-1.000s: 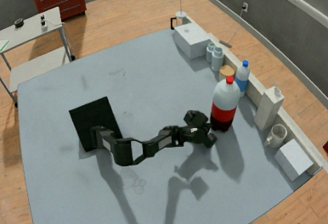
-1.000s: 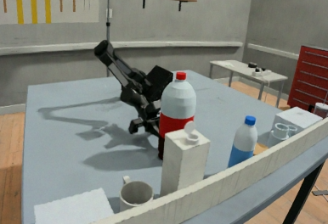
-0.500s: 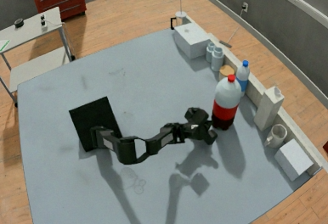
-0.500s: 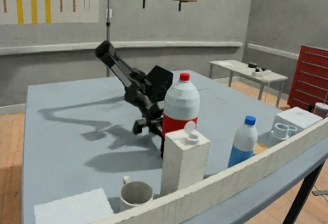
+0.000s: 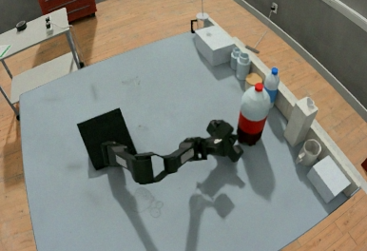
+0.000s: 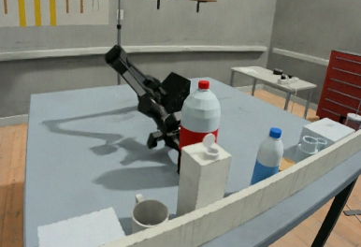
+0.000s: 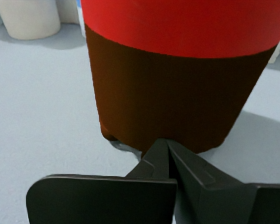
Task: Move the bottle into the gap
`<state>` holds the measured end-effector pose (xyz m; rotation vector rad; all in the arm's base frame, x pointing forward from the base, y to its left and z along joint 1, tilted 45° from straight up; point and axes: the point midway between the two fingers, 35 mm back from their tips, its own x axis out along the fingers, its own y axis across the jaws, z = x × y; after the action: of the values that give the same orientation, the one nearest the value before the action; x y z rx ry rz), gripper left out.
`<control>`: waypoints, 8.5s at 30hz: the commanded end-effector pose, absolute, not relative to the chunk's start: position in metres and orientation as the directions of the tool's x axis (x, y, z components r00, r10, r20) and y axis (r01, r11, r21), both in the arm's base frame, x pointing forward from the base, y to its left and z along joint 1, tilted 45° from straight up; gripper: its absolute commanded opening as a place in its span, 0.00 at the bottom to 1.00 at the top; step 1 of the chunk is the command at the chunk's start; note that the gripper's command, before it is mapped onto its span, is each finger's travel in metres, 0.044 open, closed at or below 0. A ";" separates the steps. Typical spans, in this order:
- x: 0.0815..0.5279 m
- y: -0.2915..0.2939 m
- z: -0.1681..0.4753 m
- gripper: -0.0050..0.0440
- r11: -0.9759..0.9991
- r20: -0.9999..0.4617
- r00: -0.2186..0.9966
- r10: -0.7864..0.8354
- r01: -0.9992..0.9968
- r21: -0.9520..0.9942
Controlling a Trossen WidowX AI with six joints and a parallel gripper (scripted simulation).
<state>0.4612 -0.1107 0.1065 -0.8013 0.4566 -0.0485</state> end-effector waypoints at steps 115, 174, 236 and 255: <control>0.506 -0.108 0.110 0.00 0.699 -0.366 0.906 -0.212 -0.121 -0.705; 0.526 -0.107 0.110 0.00 0.699 -0.365 0.906 -0.212 -0.121 -0.705; 0.550 -0.106 0.110 0.00 0.699 -0.366 0.906 -0.212 -0.121 -0.705; 0.567 -0.106 0.111 0.00 0.699 -0.365 0.907 -0.211 -0.121 -0.705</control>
<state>0.5610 -0.1072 0.1040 -0.8011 0.4589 -0.0442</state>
